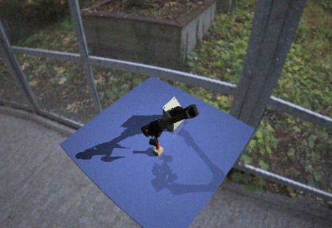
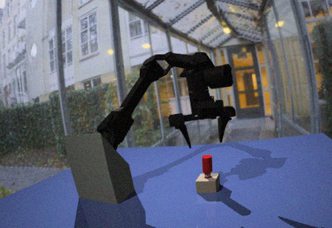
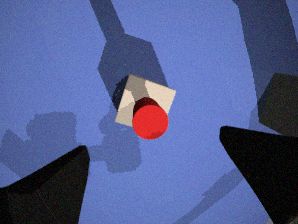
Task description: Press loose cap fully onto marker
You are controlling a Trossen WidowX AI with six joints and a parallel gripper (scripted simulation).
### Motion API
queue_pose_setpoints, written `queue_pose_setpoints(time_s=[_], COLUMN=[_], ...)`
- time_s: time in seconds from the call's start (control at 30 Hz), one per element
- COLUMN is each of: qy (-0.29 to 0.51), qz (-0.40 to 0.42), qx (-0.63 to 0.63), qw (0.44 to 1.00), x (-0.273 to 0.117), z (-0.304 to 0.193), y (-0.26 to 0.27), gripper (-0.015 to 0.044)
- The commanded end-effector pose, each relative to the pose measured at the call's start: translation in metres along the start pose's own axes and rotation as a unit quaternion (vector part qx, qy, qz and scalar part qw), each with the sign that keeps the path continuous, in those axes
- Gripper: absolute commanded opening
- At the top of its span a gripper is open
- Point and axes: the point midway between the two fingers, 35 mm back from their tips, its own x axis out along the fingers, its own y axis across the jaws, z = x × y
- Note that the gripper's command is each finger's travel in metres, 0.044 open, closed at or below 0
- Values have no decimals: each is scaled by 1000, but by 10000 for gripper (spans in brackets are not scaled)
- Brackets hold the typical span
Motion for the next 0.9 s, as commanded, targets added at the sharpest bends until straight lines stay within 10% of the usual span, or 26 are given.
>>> queue_pose_setpoints(time_s=[0.0, 0.53, 0.87], qy=[0, 3, 3], qz=[-3, -2, -2], qx=[-11, -542, -542], qw=[1000, 841, 841], x=[-6, 4, 4], z=[-1, 1, 1], y=[-1, 1, 1], gripper=[414, 0, 0])
